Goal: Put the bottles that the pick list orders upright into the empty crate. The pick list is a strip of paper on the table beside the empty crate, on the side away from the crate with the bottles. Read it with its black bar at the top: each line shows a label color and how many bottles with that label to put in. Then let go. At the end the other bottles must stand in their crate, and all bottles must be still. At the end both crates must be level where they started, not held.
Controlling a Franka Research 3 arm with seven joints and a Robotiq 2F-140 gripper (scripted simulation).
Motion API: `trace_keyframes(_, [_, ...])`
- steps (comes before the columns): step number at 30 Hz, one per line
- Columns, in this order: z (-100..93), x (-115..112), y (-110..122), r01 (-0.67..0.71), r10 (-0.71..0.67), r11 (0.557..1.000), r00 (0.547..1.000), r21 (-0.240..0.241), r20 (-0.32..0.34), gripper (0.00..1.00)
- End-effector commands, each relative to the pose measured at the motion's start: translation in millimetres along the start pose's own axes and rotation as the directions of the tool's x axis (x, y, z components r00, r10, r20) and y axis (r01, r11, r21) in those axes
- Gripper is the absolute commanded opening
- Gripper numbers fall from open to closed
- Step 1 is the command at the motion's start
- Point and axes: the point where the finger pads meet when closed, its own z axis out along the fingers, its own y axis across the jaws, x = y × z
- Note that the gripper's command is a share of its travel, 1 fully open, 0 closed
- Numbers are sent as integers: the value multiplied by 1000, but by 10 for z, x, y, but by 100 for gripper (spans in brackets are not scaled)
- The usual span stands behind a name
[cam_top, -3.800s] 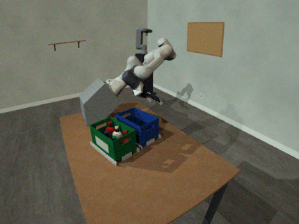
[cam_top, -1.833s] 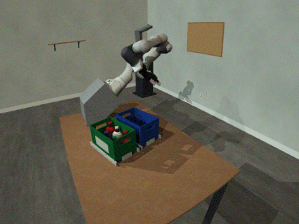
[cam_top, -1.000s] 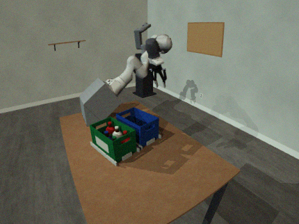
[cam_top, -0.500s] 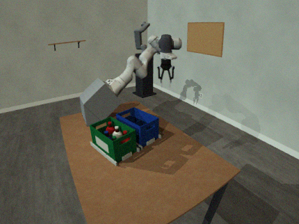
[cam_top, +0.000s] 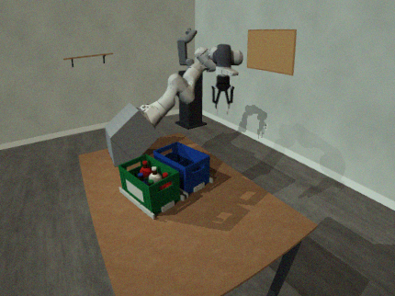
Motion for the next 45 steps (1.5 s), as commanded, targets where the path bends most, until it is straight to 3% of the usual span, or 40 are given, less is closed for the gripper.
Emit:
trace_keyframes(1, [-2,24,5,13,-13,1000,1000,-4,-7,38])
trace_keyframes(19, [-2,24,5,13,-13,1000,1000,-4,-7,38])
trace_keyframes(25, [120,107,140,-120,120,993,993,-3,-8,38])
trace_keyframes(39, [486,359,543,-406,406,914,914,-4,2,38])
trace_keyframes(45, [669,484,745,-542,542,840,840,-5,5,38])
